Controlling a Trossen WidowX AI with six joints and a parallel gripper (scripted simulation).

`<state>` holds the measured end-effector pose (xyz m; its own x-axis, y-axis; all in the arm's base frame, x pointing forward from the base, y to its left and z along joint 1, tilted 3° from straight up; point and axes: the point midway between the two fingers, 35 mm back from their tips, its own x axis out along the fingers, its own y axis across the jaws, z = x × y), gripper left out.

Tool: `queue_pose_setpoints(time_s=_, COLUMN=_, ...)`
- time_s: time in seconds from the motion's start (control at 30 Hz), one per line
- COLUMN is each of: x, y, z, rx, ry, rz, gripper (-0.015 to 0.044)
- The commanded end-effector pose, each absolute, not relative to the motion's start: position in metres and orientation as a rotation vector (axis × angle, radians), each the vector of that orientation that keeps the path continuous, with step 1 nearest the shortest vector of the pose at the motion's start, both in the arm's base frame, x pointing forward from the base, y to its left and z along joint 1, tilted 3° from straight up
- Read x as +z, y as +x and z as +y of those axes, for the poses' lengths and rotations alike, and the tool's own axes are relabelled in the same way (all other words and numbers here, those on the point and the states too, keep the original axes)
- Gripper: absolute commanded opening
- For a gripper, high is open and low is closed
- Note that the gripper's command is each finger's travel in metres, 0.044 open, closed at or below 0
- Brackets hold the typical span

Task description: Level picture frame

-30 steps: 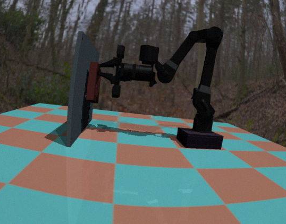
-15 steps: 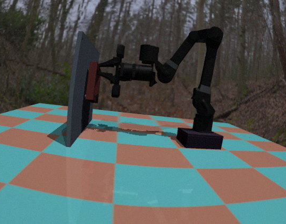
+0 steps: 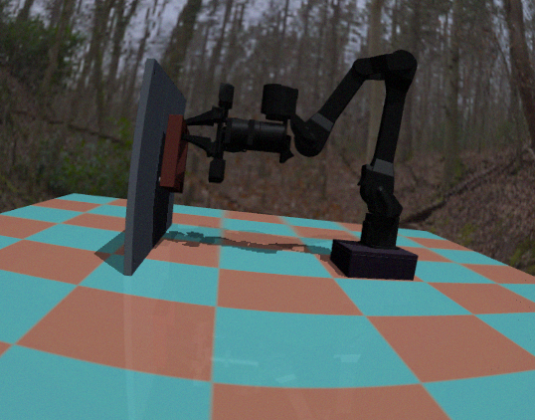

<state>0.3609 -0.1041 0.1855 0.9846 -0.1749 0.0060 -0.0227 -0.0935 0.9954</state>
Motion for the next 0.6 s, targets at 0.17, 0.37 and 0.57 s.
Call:
queue_pose_setpoints(time_s=0.17, x=0.1851, y=0.3611, z=-0.1042, rx=-0.120, ry=1.665, rz=-0.162, gripper=0.0000)
queue_pose_setpoints(time_s=0.37, x=0.1830, y=0.3612, z=-0.1040, rx=-0.121, ry=1.665, rz=-0.162, gripper=0.0000)
queue_pose_setpoints(time_s=0.57, x=0.1810, y=0.3613, z=-0.1038, rx=-0.121, ry=1.665, rz=-0.162, gripper=0.0000)
